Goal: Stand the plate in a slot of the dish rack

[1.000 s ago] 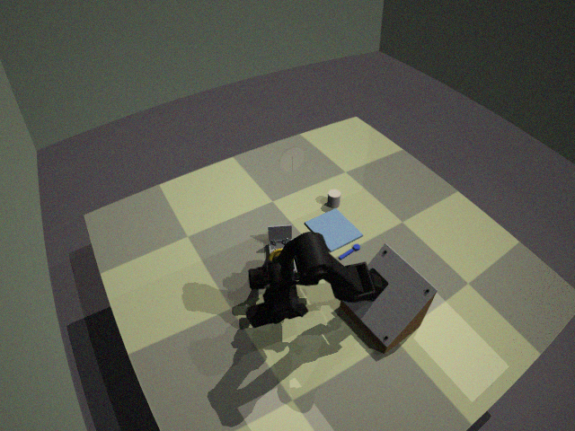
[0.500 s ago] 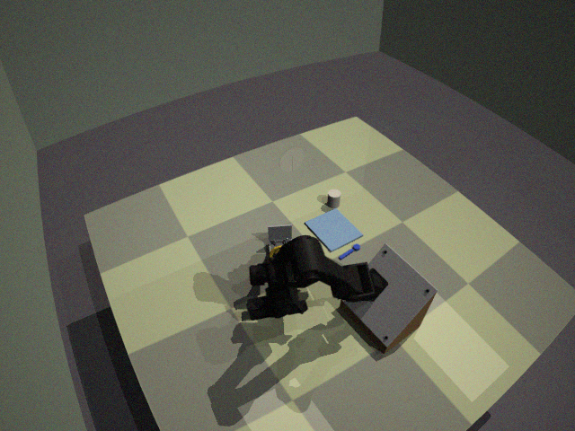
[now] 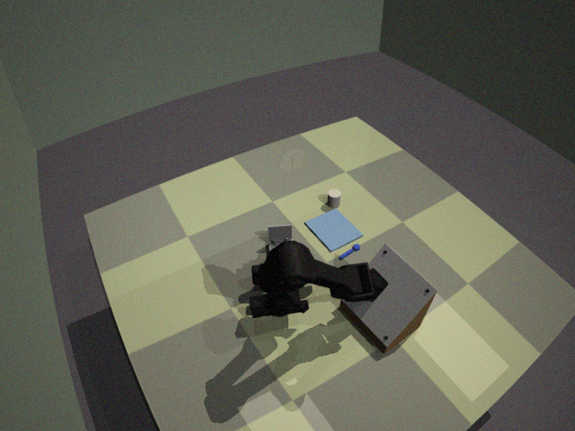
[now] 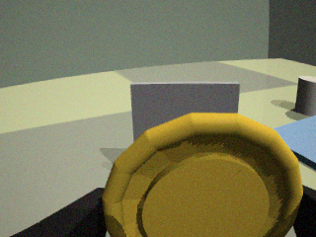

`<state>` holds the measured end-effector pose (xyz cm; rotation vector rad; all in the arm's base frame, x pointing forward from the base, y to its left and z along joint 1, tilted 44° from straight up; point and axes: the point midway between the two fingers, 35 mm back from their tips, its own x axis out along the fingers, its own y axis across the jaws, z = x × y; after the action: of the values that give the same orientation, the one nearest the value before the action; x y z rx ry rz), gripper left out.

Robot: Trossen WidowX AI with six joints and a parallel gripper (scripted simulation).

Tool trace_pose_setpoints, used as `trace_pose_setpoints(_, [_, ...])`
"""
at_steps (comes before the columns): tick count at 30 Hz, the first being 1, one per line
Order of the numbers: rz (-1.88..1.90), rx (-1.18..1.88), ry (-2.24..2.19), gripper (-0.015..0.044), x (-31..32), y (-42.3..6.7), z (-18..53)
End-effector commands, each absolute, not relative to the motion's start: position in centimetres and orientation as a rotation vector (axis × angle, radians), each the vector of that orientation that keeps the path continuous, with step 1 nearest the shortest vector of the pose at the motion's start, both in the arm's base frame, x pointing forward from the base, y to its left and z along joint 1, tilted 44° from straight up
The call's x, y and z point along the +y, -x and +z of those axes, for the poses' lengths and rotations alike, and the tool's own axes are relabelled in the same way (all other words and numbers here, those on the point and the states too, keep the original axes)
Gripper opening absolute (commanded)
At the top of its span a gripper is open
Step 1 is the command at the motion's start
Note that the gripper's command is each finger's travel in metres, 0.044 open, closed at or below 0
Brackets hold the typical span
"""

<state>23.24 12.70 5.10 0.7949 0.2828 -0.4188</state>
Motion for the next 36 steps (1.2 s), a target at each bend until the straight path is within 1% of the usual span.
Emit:
trace_pose_setpoints(1, [-0.418,0.271,-0.804,0.0000,13.15,-23.31,4.77])
trace_pose_setpoints(13, [-0.419,0.285,-0.792,0.0000,12.80,-23.21,4.89])
trace_pose_setpoints(28, [-0.418,0.283,-0.799,0.0394,12.86,-23.23,4.92])
trace_pose_setpoints(36, [-0.419,0.283,-0.799,0.0400,12.79,-23.27,5.03])
